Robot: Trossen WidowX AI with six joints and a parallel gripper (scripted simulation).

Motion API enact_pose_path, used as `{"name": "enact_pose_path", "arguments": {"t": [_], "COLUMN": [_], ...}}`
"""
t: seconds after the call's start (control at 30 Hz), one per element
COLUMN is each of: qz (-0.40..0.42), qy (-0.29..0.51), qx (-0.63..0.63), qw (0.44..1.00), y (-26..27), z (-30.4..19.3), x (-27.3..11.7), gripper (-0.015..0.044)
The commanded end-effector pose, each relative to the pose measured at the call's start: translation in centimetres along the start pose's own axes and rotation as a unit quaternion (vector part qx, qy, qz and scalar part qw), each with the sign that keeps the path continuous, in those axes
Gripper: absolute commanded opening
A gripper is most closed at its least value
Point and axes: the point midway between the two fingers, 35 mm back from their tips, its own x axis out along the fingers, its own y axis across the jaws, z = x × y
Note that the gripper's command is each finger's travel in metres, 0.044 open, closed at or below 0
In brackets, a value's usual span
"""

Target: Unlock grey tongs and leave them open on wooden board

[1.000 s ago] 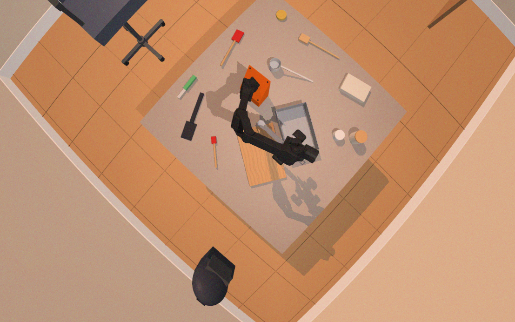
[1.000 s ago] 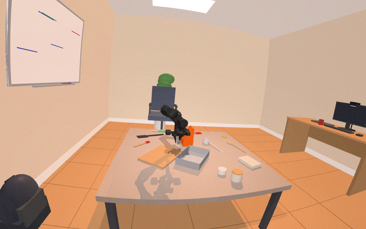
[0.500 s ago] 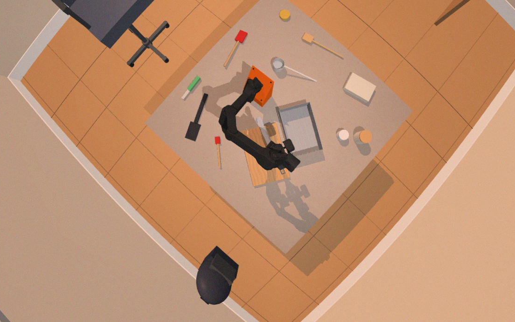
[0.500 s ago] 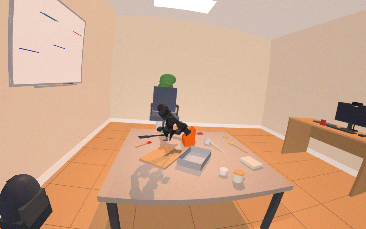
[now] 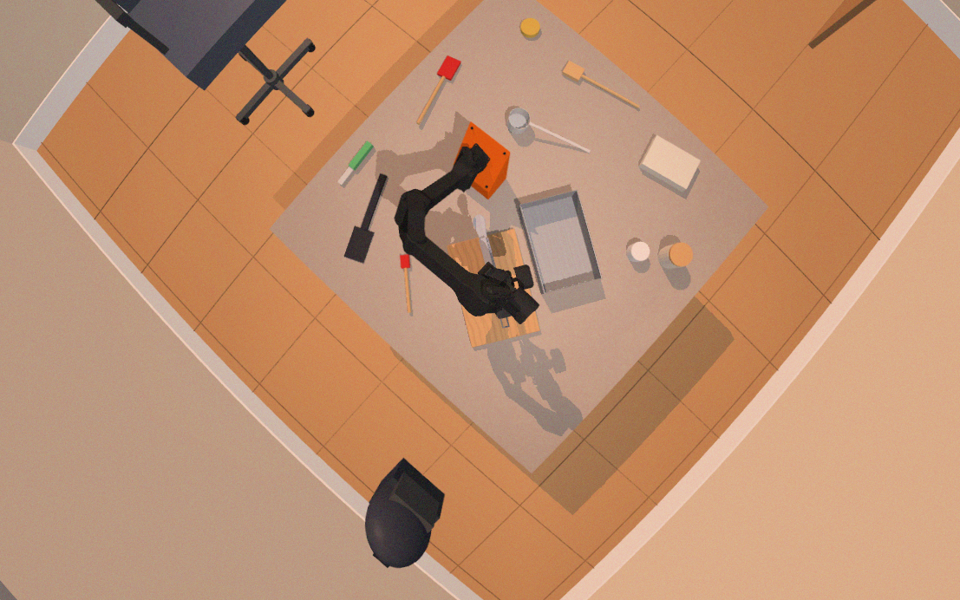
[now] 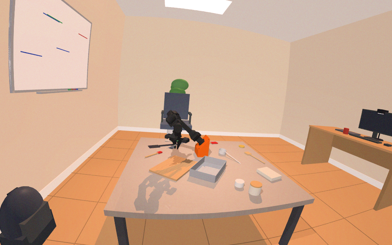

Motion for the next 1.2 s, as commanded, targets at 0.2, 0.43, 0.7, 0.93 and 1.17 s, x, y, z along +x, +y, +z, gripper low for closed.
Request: {"name": "enact_pose_path", "arguments": {"t": [0.2, 0.43, 0.7, 0.93, 1.17], "qz": [0.02, 0.037, 0.049, 0.054, 0.053], "qy": [-0.051, -0.108, -0.172, -0.226, -0.279], "qx": [-0.004, -0.014, -0.021, -0.025, -0.027], "qw": [0.998, 0.993, 0.984, 0.972, 0.958], "y": [0.8, 1.6, 2.2, 2.5, 2.5], "z": [0.3, 0.6, 0.9, 0.9, 0.8], "x": [0.0, -0.3, -0.7, -1.2, -1.7], "gripper": [-0.015, -0.015, -0.015, -0.015, -0.015]}}
